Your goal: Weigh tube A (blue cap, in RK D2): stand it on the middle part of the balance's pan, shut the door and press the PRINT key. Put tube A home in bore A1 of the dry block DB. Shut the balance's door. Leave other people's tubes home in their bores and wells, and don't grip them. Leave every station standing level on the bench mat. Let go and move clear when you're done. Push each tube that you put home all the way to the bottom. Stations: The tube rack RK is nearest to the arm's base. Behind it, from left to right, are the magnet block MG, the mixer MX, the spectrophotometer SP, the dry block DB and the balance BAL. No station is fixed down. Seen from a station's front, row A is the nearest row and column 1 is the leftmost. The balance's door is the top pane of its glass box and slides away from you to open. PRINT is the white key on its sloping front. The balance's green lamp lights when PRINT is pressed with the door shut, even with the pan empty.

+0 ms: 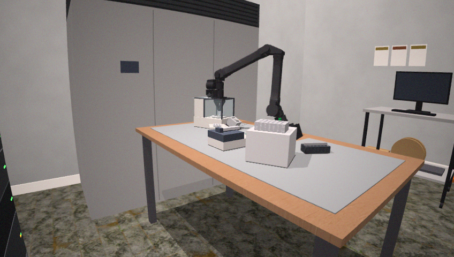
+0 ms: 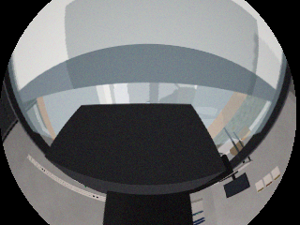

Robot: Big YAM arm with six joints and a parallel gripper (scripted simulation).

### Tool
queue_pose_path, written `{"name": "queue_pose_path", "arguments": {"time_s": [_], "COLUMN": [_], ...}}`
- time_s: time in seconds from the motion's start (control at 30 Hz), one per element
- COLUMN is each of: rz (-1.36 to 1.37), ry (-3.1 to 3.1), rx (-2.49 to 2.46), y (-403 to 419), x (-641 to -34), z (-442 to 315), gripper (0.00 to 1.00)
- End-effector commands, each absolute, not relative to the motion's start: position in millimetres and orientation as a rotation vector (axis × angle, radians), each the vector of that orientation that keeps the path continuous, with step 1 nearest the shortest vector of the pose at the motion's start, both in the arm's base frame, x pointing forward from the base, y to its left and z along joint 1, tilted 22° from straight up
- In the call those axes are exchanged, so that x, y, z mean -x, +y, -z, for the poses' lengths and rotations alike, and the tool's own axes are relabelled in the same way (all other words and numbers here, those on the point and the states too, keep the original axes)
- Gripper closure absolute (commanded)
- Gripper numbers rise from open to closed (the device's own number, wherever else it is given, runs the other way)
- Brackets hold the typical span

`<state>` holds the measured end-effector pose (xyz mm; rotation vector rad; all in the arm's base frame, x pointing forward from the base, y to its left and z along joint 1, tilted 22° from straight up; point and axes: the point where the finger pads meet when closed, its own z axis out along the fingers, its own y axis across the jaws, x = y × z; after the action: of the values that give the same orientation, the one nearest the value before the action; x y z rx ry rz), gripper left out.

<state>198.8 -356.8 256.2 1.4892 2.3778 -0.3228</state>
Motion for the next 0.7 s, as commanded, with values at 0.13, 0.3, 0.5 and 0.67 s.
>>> {"name": "queue_pose_path", "arguments": {"time_s": [0.13, 0.3, 0.5, 0.67], "rz": [0.362, 0.349, 0.348, 0.355], "ry": [2.32, 2.336, 2.335, 2.321], "rx": [-1.454, -1.462, -1.46, -1.452], "y": [-362, -360, -356, -349], "x": [-200, -201, -202, -201], "z": [-298, -296, -306, -320], "gripper": [0.91, 0.91, 0.91, 0.91]}}
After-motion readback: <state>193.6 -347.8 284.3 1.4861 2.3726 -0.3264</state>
